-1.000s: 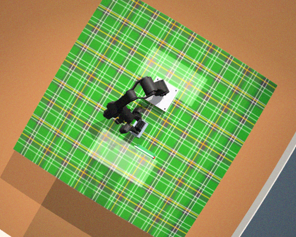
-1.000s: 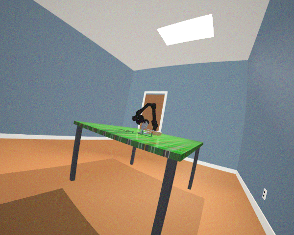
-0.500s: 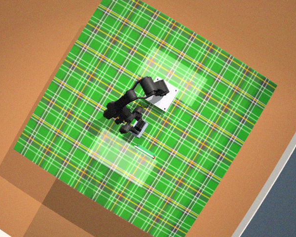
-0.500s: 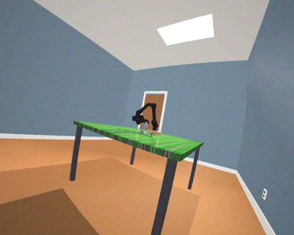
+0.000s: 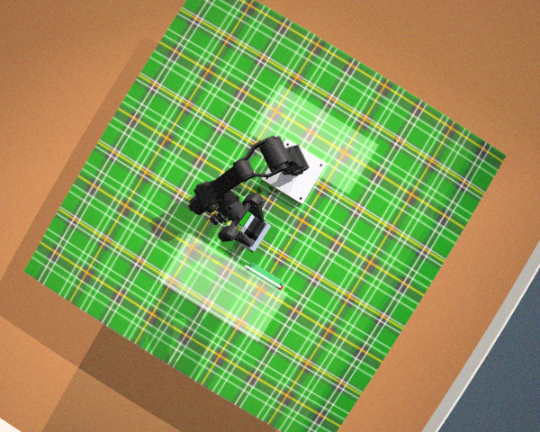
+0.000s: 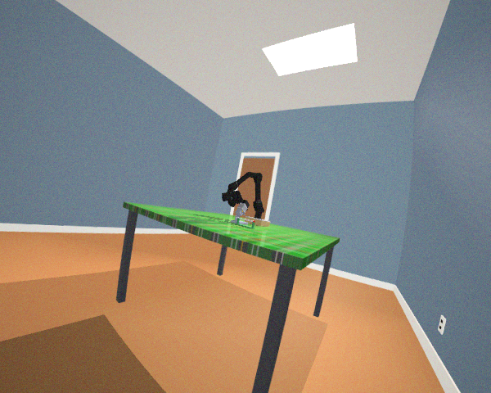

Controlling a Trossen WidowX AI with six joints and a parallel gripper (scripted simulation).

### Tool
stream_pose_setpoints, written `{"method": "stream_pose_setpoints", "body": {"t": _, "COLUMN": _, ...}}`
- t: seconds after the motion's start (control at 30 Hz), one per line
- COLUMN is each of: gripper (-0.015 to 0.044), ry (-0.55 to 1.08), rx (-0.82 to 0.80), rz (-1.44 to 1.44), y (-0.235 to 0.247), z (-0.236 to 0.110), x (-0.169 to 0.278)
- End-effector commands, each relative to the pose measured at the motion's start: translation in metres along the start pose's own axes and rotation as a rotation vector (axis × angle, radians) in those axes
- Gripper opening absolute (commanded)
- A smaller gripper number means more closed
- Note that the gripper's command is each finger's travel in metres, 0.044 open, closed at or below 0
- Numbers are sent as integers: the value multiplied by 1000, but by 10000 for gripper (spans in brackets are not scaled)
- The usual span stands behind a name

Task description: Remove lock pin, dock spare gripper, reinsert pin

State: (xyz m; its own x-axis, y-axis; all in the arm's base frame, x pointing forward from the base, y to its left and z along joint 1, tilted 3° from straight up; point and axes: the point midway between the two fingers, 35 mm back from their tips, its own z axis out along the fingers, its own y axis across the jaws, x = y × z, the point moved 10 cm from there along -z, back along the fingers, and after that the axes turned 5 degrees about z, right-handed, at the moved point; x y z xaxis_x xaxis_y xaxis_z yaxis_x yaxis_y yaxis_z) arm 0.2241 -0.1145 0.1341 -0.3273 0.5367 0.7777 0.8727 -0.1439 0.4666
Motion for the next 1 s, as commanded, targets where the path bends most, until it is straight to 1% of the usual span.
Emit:
{"method": "stream_pose_setpoints", "body": {"t": 0.0, "gripper": 440, "ry": 0, "rx": 1, "rz": 0, "y": -1, "z": -5, "x": 8}}
{"method": "stream_pose_setpoints", "body": {"t": 0.97, "gripper": 440, "ry": 17, "rx": -5, "rz": 36, "y": -8, "z": -32, "x": 58}}
